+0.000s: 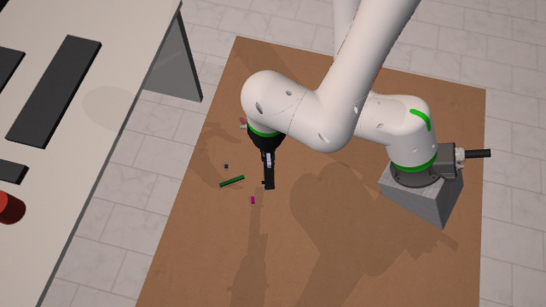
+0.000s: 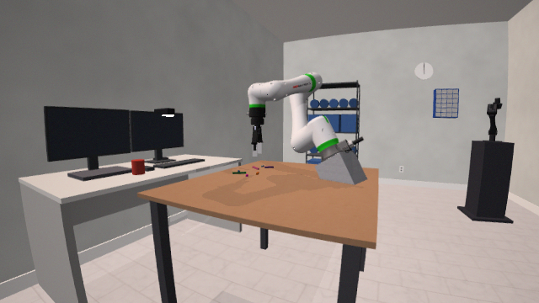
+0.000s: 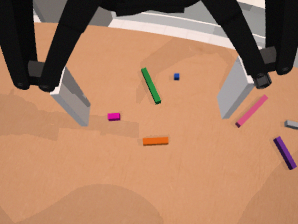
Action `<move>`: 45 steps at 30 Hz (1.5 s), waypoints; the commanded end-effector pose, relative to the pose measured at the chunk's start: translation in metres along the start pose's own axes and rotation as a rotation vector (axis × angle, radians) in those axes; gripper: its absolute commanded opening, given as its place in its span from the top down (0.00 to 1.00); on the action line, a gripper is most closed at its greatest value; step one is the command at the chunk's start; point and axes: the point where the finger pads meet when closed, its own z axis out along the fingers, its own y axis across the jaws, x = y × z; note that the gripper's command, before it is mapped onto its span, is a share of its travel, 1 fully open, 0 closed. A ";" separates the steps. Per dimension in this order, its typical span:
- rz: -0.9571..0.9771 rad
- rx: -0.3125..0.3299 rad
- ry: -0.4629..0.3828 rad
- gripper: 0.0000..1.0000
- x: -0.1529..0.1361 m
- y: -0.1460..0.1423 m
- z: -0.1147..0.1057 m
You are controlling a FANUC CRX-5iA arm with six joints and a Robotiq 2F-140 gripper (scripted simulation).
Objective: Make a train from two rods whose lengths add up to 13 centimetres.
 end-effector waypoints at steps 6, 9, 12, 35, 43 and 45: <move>0.000 0.000 0.000 0.00 0.000 0.000 0.000; -0.001 0.000 0.000 0.00 0.000 0.000 0.000; -0.018 -0.001 0.000 0.00 -0.001 -0.001 0.000; -0.610 -0.018 0.016 0.00 -0.016 -0.041 0.009; -0.828 -0.024 0.015 0.00 -0.022 -0.057 0.011; -0.885 -0.026 0.015 0.00 -0.023 -0.062 0.012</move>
